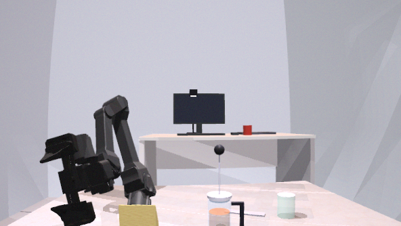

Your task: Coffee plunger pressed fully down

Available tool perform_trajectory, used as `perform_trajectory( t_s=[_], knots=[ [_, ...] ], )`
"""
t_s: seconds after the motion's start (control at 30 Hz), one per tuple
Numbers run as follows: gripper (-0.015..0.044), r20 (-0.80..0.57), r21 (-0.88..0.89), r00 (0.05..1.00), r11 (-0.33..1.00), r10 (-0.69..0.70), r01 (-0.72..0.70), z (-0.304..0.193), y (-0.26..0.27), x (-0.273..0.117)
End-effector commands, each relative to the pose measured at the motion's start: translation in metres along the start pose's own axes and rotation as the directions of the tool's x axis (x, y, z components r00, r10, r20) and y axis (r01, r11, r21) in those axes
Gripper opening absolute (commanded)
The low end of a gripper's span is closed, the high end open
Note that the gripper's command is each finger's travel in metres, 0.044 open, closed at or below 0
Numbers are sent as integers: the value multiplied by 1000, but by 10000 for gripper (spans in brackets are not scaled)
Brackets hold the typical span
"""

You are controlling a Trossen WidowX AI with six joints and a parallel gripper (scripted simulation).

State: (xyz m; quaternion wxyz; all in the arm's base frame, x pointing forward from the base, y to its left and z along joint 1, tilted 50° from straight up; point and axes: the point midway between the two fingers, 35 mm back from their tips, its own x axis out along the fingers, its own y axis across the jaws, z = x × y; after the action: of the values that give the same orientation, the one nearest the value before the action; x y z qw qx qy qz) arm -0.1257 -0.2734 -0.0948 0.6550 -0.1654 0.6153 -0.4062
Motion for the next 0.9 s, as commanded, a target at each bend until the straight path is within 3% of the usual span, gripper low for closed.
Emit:
perform_trajectory(
  t_s=[0.0,0.13,0.3,0.6,0.87],
  knots=[
    [426,6,3,1000,1000,5,-5,1,0,1],
    [440,77,34,995,997,64,-67,17,1,10],
    [440,250,81,942,965,224,-251,60,0,22],
    [440,509,97,696,770,506,-630,151,-11,-4],
    [440,587,83,541,621,602,-780,193,-22,-37]
  ],
)
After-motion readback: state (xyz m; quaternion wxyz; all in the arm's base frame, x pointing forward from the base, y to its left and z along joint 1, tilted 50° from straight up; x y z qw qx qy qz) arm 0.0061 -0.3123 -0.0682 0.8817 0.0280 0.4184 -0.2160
